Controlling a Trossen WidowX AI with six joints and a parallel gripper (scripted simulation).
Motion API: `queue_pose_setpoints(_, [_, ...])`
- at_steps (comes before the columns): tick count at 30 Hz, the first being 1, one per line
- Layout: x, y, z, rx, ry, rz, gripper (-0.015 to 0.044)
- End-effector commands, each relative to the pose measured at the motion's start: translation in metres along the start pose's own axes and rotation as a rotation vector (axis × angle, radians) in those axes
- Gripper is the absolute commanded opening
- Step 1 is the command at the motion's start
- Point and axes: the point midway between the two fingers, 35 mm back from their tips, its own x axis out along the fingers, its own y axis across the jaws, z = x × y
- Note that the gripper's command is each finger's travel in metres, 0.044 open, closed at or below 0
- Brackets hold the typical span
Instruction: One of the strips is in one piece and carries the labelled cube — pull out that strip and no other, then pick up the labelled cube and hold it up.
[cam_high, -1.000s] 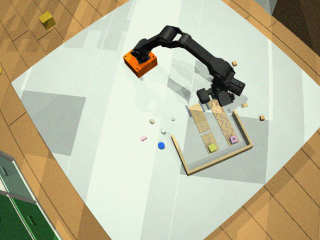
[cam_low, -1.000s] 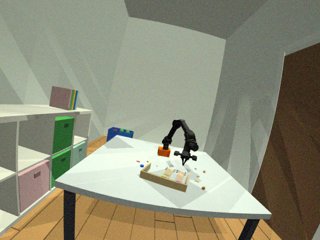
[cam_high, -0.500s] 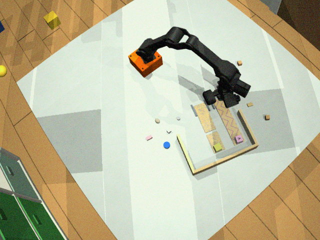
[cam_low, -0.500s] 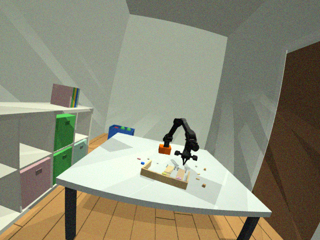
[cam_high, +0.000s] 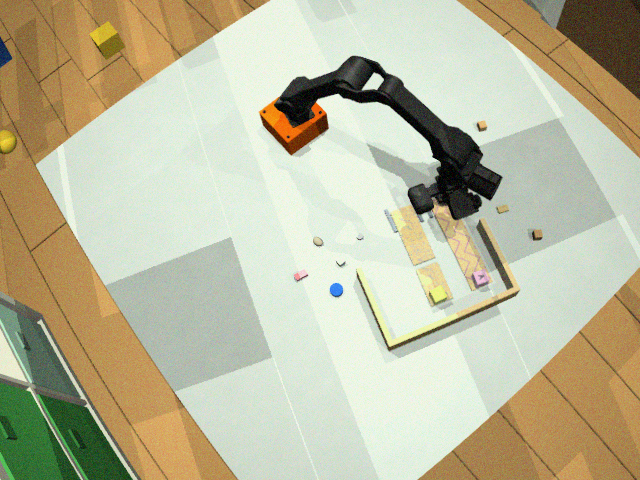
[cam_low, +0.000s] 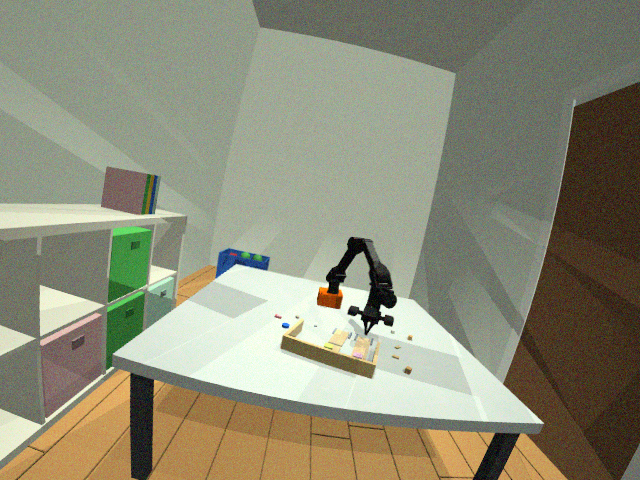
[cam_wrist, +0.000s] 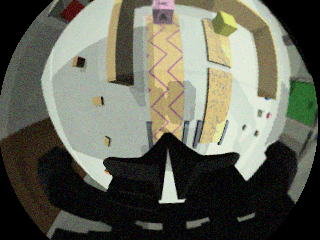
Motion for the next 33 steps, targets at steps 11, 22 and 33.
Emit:
queue_pose_setpoints(11, [0.027,-0.001,-0.005,0.001,0.008,-0.001,0.0000])
queue_pose_setpoints(22, [0.029,-0.001,-0.006,0.001,0.008,-0.001,0.0000])
queue_pose_setpoints(33, [0.030,-0.001,-0.006,0.001,0.008,-0.001,0.0000])
